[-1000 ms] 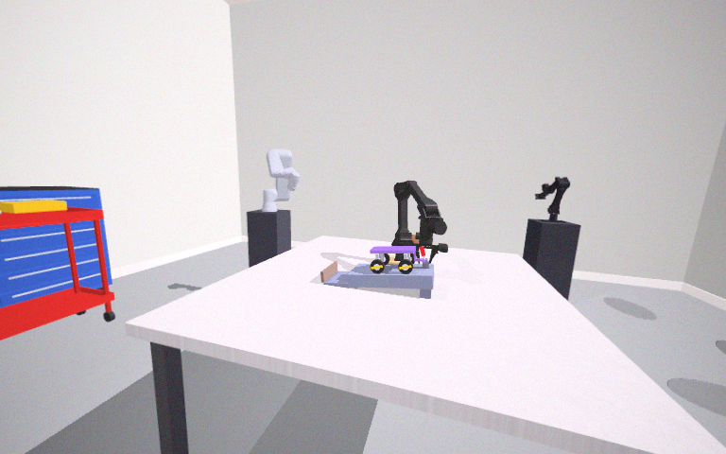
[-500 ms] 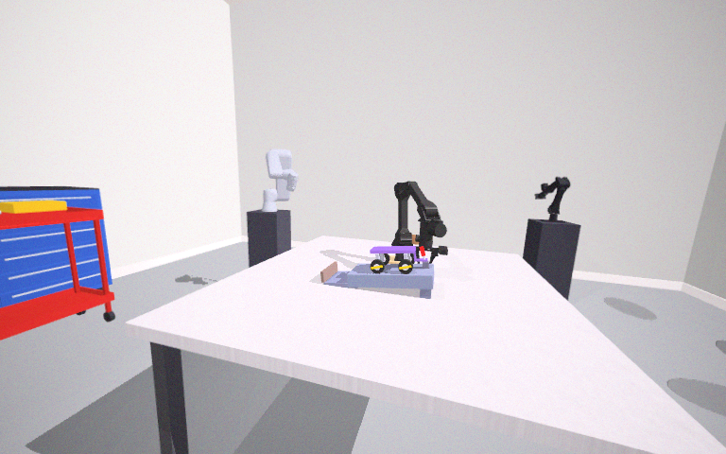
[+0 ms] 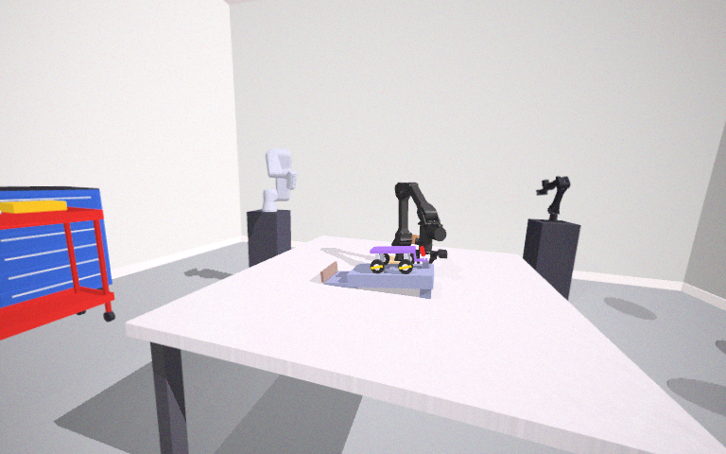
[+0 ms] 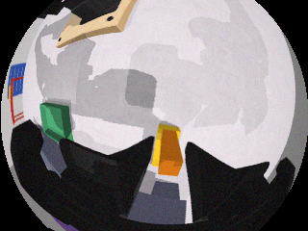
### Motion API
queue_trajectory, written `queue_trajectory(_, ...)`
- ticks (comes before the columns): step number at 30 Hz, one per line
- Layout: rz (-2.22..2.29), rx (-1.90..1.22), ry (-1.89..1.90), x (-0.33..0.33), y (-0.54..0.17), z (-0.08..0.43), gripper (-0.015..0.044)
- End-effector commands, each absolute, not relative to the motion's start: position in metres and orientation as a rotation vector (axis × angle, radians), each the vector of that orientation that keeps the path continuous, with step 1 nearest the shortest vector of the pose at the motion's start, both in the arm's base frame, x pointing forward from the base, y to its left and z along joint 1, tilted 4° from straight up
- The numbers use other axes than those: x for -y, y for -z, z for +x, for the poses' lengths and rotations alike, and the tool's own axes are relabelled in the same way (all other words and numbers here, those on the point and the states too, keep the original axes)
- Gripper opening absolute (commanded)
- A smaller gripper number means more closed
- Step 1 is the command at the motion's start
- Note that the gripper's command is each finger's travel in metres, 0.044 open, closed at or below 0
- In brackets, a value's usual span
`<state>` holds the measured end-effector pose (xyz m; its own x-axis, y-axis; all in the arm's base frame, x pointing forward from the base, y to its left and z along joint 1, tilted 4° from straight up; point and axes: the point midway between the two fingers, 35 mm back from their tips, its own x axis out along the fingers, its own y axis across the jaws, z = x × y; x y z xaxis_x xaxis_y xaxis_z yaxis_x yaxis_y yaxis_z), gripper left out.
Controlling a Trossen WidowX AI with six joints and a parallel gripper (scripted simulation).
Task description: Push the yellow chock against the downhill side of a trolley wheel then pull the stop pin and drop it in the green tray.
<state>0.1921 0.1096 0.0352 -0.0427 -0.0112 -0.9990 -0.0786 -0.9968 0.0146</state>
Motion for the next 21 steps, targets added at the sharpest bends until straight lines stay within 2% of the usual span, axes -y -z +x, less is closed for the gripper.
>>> queue_trajectory(1, -2.141, -0.100, -2.232, -0.110, -0.035, 0.192, 0.0085)
queue_trajectory(10, -2.141, -0.100, -2.232, -0.110, -0.035, 0.192, 0.0025)
queue_trajectory(11, -2.141, -0.101, -2.233, -0.110, -0.036, 0.192, 0.0000)
queue_trajectory(21, -2.141, -0.107, -2.245, -0.108, -0.071, 0.188, 0.0000)
